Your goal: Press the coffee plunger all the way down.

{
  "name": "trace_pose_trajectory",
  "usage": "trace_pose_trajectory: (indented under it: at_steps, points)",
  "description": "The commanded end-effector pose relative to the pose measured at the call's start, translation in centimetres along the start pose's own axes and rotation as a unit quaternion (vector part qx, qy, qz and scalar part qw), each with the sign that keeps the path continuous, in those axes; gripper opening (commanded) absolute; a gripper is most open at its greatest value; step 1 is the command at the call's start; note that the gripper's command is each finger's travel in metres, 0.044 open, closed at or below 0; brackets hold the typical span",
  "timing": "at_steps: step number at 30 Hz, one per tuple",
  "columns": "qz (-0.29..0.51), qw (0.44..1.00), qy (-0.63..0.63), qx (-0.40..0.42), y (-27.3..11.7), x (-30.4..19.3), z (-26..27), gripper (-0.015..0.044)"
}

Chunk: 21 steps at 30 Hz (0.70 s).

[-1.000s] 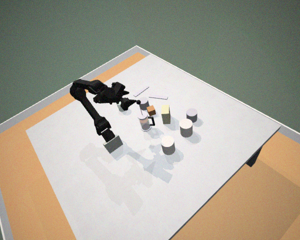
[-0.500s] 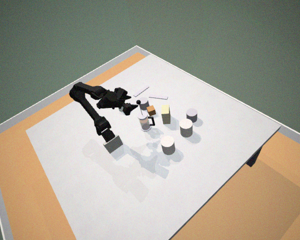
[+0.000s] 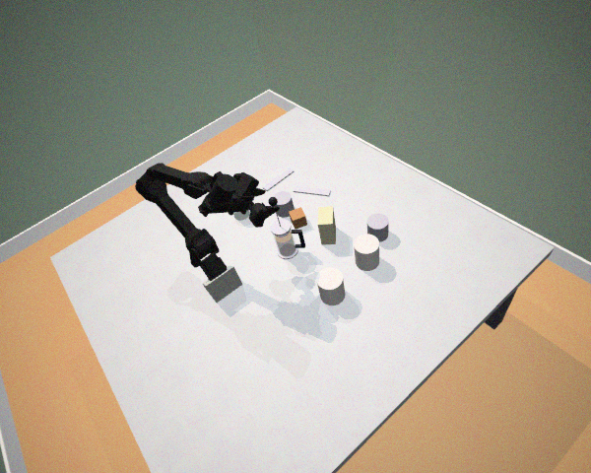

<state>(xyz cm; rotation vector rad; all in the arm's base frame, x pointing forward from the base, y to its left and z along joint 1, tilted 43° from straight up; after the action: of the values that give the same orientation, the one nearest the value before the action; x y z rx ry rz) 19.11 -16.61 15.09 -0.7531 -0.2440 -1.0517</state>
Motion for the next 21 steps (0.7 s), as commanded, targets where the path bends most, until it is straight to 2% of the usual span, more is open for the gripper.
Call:
trace_pose_trajectory:
  at_steps: [1, 5, 17, 21]
  points:
    - [0.0, 1.0, 0.003, -0.001, 0.74, -0.2, 0.03, 0.044]
    - [-0.001, 1.0, 0.003, 0.0, 1.13, -0.21, 0.1, 0.044]
    - [-0.001, 1.0, 0.003, 0.0, 1.13, -0.21, 0.1, 0.0125]
    - [-0.001, 1.0, 0.003, 0.0, 1.13, -0.21, 0.1, 0.0113]
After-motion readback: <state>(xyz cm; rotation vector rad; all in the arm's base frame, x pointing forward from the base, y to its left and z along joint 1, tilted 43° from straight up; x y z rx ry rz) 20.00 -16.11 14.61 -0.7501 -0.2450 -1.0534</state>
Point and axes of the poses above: the point midway between the two fingers, 35 mm back from their tips, its own y axis out along the fingers, its own z axis across the jaws, x = y × z, the point moved 4 cm from there along -y, back along the fingers, and after that the axes turned 7 degrees about y, right-handed, at the moved point
